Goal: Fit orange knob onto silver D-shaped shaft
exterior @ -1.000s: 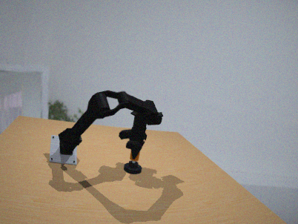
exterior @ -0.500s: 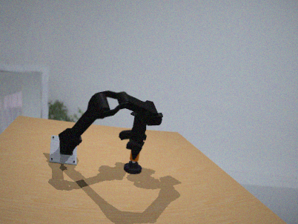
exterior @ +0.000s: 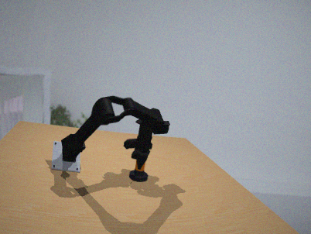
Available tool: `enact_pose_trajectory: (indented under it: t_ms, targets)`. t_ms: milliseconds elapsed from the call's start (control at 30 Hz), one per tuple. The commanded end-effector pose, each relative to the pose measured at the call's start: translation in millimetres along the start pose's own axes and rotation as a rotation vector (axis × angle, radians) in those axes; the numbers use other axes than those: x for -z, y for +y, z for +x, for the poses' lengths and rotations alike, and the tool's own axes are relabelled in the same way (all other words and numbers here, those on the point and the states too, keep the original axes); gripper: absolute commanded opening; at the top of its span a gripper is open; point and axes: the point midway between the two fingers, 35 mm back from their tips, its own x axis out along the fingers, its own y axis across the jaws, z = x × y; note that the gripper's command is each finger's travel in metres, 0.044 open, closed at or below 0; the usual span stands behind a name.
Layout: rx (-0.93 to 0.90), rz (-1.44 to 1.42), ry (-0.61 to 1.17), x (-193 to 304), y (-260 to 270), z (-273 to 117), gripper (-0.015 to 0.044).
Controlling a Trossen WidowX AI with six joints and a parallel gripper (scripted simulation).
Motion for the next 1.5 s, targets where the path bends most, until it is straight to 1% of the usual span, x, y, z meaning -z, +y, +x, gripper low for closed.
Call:
enact_pose_trajectory:
  t_ms: [0, 233, 800, 1000, 1067, 1200, 1267, 1467]
  targets:
    - [-0.003, -0.003, 0.002, 0, 1, 2, 0.0]
    - [0.0, 0.0, 0.0, 0, 0, 1, 0.0]
    - [0.0, 0.0, 0.0, 0, 0, 1, 0.044]
    - [0.001, 0.0, 0.0, 0, 0, -1, 0.044]
    - [0.003, 0.0, -0.001, 2, -2, -19, 0.044]
    - [0.005, -0.001, -0.002, 2, -3, -75, 0.044]
    - [0.003, -0.001, -0.002, 0, -1, -93, 0.044]
    - [0.002, -0.001, -0.002, 2, -3, -95, 0.044]
